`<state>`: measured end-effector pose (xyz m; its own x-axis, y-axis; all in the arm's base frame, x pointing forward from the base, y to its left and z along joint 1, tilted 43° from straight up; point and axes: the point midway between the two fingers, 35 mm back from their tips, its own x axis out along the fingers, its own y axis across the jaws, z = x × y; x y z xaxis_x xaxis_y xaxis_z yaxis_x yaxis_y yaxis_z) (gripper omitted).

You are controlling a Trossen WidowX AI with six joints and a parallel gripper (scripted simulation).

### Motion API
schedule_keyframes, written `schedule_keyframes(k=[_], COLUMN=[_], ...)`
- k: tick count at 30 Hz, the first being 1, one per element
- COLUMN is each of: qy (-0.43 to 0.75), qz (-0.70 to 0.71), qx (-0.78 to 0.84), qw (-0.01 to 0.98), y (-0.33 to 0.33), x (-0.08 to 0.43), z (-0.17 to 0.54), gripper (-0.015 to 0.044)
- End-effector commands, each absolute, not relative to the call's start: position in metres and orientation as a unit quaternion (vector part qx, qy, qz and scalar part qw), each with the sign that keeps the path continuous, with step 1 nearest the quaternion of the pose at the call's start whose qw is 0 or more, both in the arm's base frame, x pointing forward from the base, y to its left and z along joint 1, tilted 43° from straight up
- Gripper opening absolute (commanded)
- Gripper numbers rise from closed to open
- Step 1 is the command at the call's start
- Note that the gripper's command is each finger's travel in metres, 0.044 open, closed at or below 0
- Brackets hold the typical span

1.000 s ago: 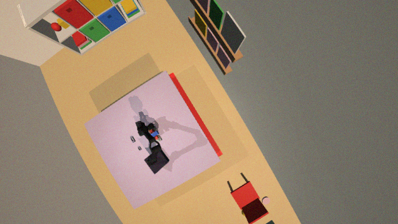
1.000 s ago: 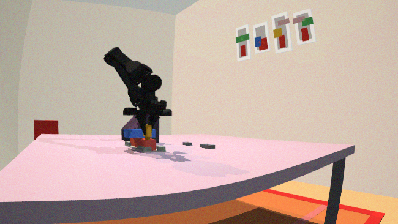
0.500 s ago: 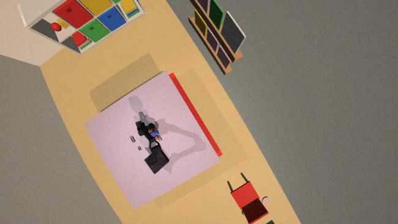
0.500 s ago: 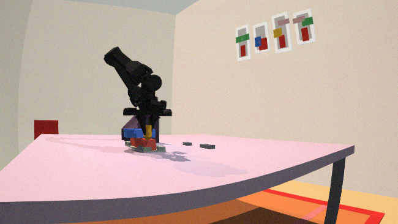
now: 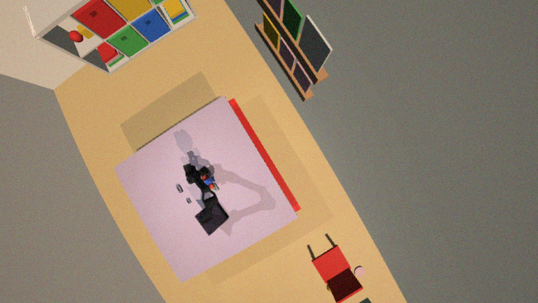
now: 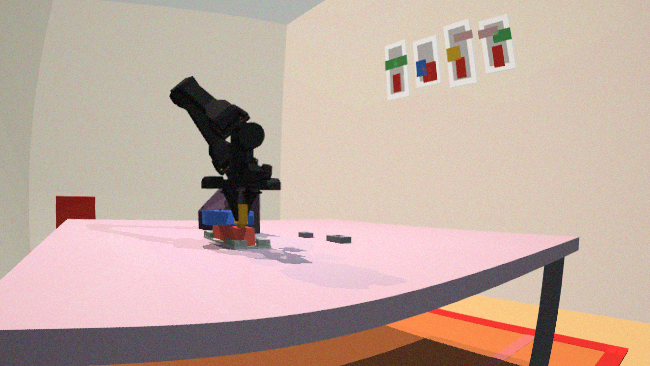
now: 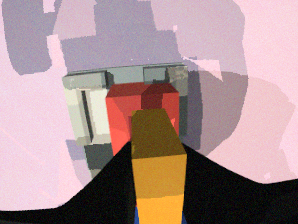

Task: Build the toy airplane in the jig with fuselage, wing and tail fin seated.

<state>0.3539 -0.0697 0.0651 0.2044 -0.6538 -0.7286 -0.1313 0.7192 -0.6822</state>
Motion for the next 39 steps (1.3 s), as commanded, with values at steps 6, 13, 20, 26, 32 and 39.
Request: schedule_keyframes(k=[6,13,20,26,32,39], qy=[0.605,0.605,0.605,0.605,0.605,0.605], qz=[-0.184,-0.184,-0.184,-0.186,-0.186,-0.186], qx=[-0.325,-0.325,-0.325,-0.325,-0.325,-0.325], qw=[0.703,0.703,0.703,0.703,0.703,0.703], y=[-0.0712,-0.0712,-0.0712,-0.0711,-0.0711,-0.0711], x=[0.3531,0.3531,0.3532,0.3534,0.3534,0.3534], z=[0.0628,0.0628,0.0628,0.0636,0.0636,0.0636], gripper=[0.0066,0.0066,0.0066,0.0078,0.0000,0.0105])
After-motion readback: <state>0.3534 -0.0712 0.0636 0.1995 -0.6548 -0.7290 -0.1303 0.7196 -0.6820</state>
